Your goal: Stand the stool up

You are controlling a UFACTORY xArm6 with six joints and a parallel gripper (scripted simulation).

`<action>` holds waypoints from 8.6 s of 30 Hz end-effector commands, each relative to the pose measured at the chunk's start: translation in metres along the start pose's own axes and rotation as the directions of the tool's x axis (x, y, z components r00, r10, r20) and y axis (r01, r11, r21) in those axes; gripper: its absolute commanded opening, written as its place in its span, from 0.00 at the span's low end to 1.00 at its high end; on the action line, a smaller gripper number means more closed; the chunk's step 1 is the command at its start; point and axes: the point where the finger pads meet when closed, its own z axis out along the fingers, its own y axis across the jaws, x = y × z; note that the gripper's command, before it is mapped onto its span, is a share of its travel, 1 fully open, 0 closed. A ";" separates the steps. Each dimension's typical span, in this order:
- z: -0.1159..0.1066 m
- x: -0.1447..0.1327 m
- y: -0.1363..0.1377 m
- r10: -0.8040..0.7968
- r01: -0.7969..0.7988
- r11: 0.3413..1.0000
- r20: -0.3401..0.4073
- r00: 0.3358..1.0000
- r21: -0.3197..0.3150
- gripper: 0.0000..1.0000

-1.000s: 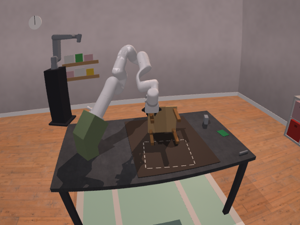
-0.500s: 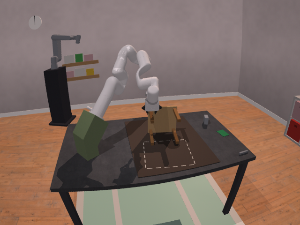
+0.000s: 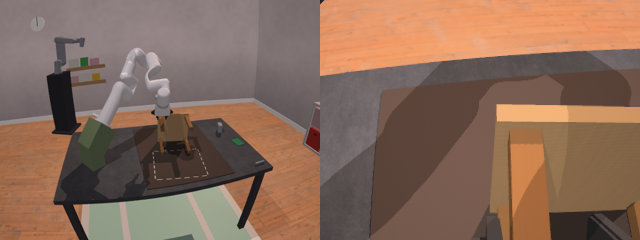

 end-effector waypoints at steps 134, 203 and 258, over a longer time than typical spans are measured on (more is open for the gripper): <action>0.049 0.094 0.059 -0.864 0.826 0.001 0.417 -0.283 0.563 0.45; 0.099 0.060 0.094 -0.864 0.826 0.001 0.417 -0.283 0.563 0.21; 0.098 0.060 0.094 -0.864 0.829 0.001 0.418 -0.281 0.560 0.21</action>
